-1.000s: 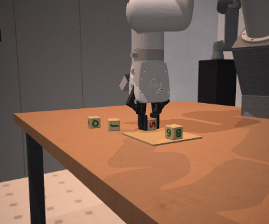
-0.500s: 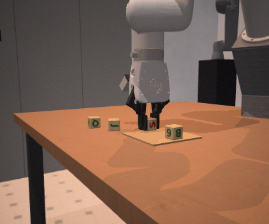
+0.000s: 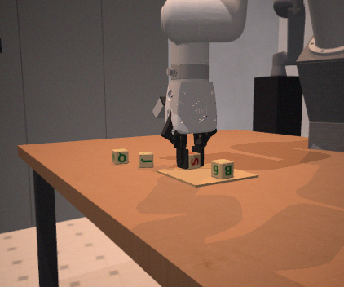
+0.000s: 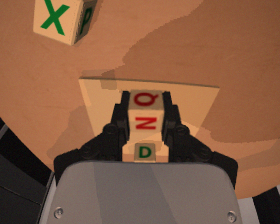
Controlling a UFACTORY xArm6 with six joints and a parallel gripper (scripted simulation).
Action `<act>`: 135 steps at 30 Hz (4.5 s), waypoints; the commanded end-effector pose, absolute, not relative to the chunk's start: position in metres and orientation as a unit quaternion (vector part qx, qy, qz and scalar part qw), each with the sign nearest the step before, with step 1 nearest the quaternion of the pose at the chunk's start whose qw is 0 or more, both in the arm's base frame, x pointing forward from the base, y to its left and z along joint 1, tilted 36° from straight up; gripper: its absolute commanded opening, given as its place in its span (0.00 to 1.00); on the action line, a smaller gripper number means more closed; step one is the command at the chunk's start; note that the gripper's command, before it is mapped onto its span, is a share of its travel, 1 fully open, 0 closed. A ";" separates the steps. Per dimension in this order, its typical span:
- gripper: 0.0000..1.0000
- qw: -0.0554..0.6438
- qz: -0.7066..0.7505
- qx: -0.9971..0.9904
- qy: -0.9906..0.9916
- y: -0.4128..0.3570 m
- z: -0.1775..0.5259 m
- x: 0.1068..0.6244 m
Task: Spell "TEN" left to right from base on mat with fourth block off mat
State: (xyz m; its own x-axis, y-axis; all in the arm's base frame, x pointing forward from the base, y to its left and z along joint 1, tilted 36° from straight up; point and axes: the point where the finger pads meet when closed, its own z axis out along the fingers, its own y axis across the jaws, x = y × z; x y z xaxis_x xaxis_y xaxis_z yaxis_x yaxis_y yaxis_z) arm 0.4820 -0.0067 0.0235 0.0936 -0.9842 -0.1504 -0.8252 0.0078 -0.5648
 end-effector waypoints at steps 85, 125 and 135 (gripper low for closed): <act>0.47 0.270 -0.148 -0.688 0.657 -0.021 0.088 0.439; 1.00 0.260 -0.175 -0.745 0.589 -0.038 0.101 0.450; 1.00 0.244 -0.203 -0.800 0.509 -0.056 0.106 0.468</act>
State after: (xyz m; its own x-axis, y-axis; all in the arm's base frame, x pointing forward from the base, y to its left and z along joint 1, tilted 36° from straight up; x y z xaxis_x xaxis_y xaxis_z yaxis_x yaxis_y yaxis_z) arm 0.4567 -0.0457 0.1030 0.3107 -0.9504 0.0098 -0.7664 -0.2566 -0.5888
